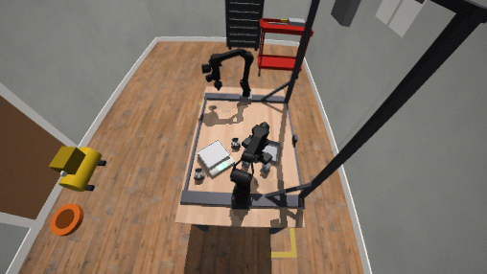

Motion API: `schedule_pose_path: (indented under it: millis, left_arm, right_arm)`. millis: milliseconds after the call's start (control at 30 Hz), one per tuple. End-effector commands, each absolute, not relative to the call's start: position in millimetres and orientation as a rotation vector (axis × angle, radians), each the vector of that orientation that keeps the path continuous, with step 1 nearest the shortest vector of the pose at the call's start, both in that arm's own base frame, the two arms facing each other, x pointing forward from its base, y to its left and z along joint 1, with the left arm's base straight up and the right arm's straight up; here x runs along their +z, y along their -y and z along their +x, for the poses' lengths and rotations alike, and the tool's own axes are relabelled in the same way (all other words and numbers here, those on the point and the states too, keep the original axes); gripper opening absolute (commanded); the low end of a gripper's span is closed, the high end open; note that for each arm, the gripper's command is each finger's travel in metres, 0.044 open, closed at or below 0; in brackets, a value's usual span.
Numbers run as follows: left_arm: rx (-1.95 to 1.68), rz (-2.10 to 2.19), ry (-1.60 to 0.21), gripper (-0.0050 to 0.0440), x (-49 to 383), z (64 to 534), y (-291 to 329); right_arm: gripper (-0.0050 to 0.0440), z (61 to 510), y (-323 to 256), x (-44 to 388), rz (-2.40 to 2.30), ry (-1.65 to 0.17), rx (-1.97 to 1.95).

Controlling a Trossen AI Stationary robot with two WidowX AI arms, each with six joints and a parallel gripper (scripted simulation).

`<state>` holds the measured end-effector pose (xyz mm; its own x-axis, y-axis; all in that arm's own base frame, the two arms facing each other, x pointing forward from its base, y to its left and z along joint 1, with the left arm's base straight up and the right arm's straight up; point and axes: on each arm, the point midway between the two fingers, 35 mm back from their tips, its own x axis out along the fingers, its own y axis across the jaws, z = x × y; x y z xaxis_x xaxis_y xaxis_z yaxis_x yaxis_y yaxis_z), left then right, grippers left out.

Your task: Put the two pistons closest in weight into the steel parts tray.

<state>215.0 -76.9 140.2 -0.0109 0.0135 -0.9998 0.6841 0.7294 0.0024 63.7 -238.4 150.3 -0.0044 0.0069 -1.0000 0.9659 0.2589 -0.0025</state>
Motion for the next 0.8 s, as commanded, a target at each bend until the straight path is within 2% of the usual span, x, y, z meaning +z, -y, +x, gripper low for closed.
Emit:
schedule_pose_path:
  millis: [0,267,767]
  left_arm:
    - [-0.648,0.665,-1.436,0.0158,151,221,97]
    - [-0.783,0.795,-1.390,0.0158,151,217,133]
    - [-0.777,0.787,-1.396,0.0158,151,208,197]
  right_arm:
    - [0.0400,65,243,159,1.000,-1.302,-1.024]
    - [0.0400,65,243,159,1.000,-1.302,-1.024]
    - [0.0400,65,243,159,1.000,-1.302,-1.024]
